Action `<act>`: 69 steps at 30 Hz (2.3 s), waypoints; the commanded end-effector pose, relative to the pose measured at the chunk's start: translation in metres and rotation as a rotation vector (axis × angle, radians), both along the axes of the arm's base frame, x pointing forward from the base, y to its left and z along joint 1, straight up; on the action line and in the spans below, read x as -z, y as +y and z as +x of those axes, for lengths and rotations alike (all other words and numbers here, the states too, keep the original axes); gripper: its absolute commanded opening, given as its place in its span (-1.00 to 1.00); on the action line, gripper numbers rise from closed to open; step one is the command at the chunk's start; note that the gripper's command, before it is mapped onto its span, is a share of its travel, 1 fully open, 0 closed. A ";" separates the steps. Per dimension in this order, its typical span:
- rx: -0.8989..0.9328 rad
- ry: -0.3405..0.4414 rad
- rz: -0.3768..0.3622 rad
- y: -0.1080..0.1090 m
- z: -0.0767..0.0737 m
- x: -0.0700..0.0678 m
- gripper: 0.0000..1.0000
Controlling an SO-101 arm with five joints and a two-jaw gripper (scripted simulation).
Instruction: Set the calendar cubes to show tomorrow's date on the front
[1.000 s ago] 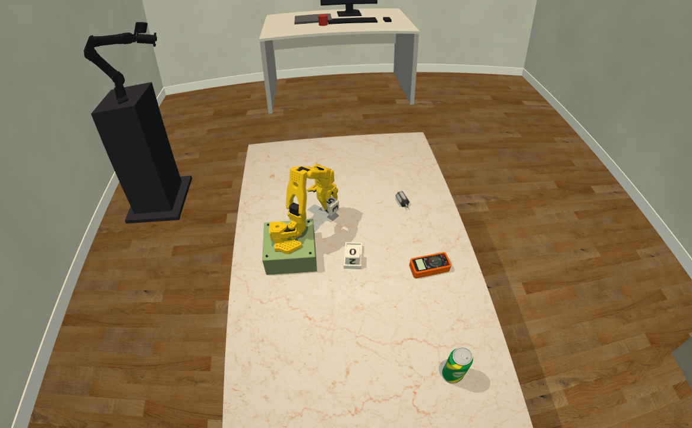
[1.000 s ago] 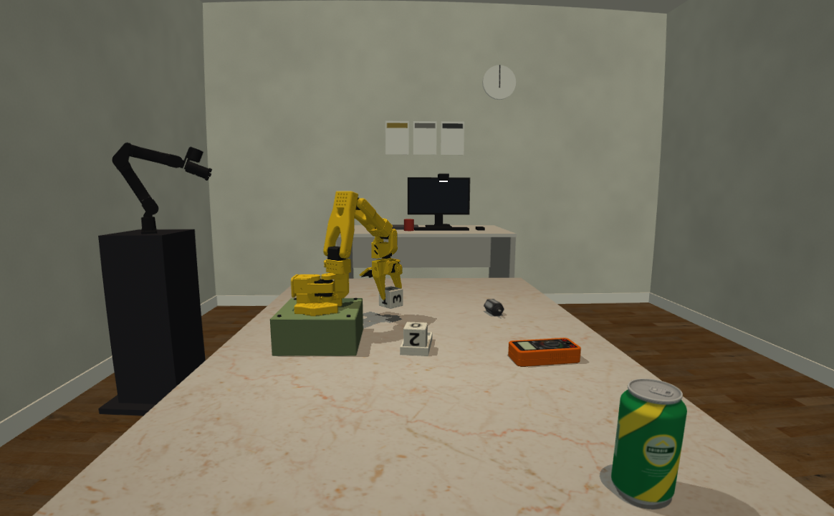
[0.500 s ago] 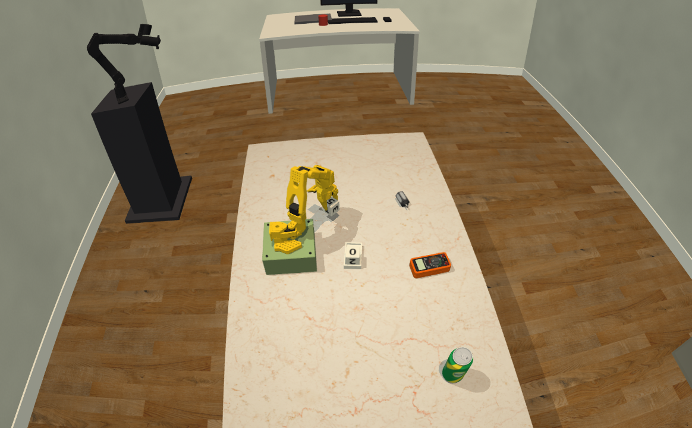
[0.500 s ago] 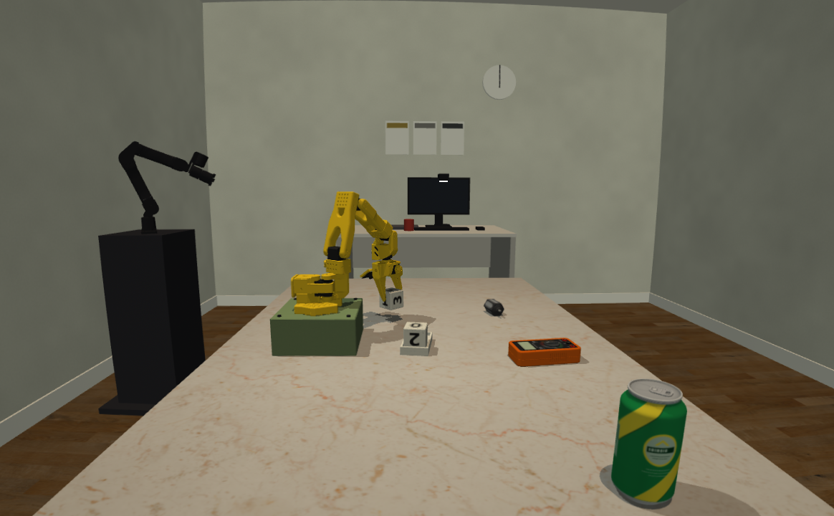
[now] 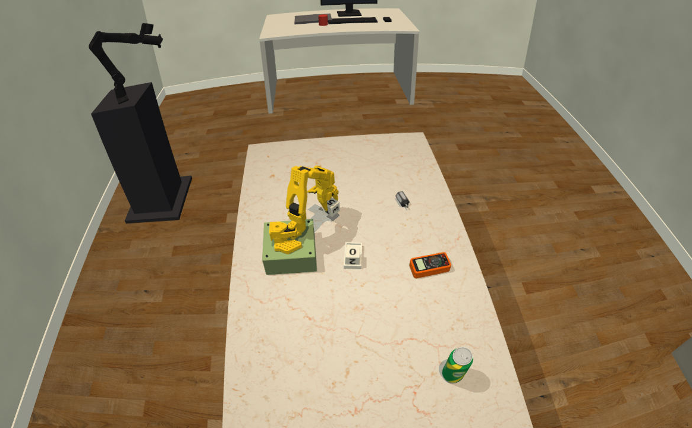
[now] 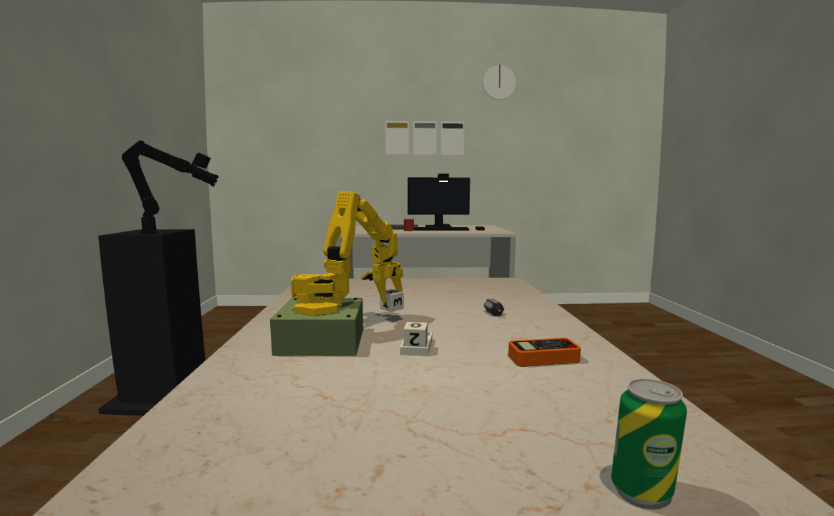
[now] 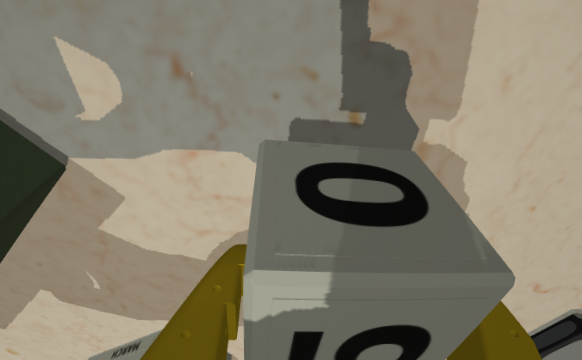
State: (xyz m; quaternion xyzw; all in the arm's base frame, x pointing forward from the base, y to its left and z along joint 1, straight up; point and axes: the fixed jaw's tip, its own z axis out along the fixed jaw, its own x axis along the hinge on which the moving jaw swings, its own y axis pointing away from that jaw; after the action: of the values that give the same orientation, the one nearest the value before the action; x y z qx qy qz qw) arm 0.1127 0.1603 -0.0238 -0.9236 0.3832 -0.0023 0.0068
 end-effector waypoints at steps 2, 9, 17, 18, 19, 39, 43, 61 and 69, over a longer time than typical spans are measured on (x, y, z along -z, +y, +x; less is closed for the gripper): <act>-0.010 0.004 -0.003 0.000 -0.002 0.003 -1.00; -0.010 0.004 -0.003 0.000 -0.002 0.007 -1.00; -0.010 0.004 -0.003 0.000 -0.002 0.008 -1.00; -0.010 0.004 -0.003 0.000 -0.002 0.009 -1.00; -0.010 0.004 -0.003 0.000 -0.002 0.009 -1.00; -0.010 0.004 -0.003 0.000 -0.002 0.018 -1.00; -0.010 0.004 -0.003 0.000 -0.002 0.019 -1.00; -0.010 0.004 -0.003 0.000 -0.002 0.026 -1.00; -0.010 0.004 -0.003 0.000 -0.002 0.026 -1.00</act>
State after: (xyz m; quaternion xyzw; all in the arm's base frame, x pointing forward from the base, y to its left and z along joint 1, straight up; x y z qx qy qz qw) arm 0.1135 0.1613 -0.0476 -0.9236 0.3832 -0.0028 0.0090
